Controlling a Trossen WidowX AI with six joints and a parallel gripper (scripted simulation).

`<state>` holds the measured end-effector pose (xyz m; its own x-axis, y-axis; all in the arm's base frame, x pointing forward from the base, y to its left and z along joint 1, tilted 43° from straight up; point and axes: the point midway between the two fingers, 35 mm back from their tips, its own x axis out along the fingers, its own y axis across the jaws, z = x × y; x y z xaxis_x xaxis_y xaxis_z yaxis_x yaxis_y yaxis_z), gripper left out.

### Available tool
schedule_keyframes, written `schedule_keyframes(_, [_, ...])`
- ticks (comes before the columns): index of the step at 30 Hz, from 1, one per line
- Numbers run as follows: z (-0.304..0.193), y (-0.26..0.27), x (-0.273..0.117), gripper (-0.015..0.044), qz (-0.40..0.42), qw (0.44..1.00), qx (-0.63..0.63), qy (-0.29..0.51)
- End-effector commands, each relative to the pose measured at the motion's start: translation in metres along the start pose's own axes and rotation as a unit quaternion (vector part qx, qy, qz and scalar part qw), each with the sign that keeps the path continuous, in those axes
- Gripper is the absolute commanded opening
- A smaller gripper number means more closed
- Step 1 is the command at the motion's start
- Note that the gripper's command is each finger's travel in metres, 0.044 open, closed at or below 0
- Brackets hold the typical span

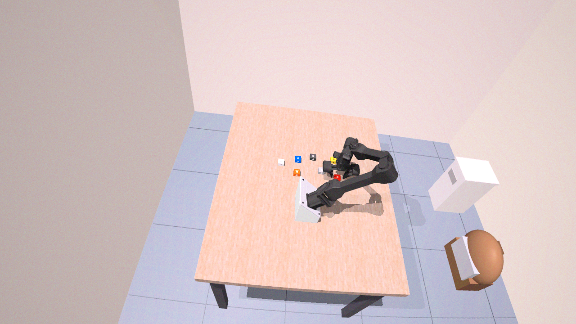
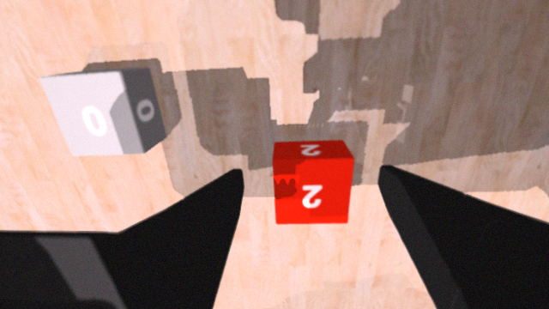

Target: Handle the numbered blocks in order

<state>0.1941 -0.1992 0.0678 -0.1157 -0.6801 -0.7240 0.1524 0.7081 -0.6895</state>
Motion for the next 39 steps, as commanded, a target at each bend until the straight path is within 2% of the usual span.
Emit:
schedule_keyframes(1, [0.0,0.001,0.0,0.04,0.002,1.0,-0.002,0.0])
schedule_keyframes(5, [0.0,0.001,-0.002,0.04,0.002,1.0,-0.002,0.0])
schedule_keyframes(9, [0.001,0.001,-0.034,0.04,0.003,1.0,-0.002,0.0])
schedule_keyframes(13, [0.0,0.001,-0.036,0.04,0.003,1.0,-0.002,0.0])
schedule_keyframes(15, [0.002,0.002,-0.046,0.0348,0.005,1.0,-0.002,0.0])
schedule_keyframes(20, [0.001,0.001,-0.114,0.0216,0.005,1.0,-0.002,0.0])
schedule_keyframes(24, [0.001,0.001,-0.116,0.012,0.005,1.0,-0.002,0.0])
schedule_keyframes(34, [0.002,0.002,-0.117,0.012,0.005,1.0,-0.003,0.0])
schedule_keyframes(39, [0.04,0.045,-0.122,0.012,0.014,1.0,-0.003,-0.002])
